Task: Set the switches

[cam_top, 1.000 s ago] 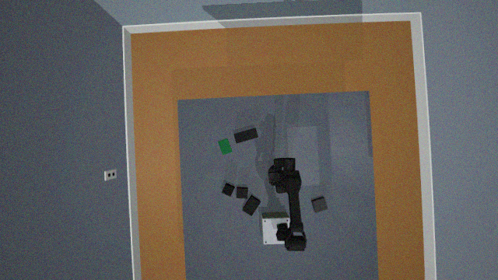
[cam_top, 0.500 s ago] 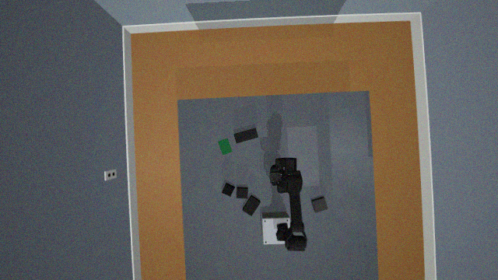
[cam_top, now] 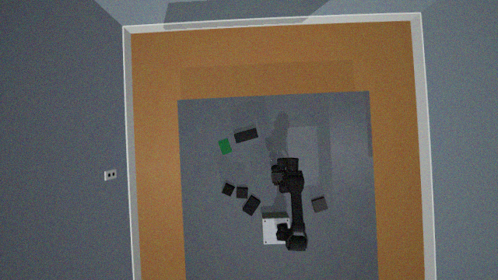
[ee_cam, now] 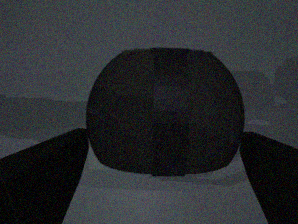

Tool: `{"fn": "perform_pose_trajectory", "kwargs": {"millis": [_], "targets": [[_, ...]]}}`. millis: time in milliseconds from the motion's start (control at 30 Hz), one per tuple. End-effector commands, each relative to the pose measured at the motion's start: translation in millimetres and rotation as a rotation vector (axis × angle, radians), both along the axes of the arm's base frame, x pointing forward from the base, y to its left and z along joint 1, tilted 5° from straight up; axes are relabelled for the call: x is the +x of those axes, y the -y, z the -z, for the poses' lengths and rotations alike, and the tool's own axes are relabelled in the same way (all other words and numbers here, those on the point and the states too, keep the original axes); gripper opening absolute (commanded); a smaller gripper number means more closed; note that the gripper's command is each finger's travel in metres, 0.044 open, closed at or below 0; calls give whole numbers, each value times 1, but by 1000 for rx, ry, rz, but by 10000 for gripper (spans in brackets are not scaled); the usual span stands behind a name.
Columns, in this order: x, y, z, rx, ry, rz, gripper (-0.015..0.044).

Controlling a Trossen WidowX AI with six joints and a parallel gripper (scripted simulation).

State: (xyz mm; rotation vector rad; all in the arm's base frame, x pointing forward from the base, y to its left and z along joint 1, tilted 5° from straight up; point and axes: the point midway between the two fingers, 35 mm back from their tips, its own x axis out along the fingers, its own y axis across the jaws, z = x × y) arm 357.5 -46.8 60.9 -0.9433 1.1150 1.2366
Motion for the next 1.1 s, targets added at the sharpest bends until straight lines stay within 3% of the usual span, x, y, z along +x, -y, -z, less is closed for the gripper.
{"fn": "perform_pose_trajectory", "kwargs": {"millis": [0, 1067], "targets": [[-1, 6, 2, -21, -7, -2, 335], [-4, 30, 6, -94, -15, -5, 335]]}}
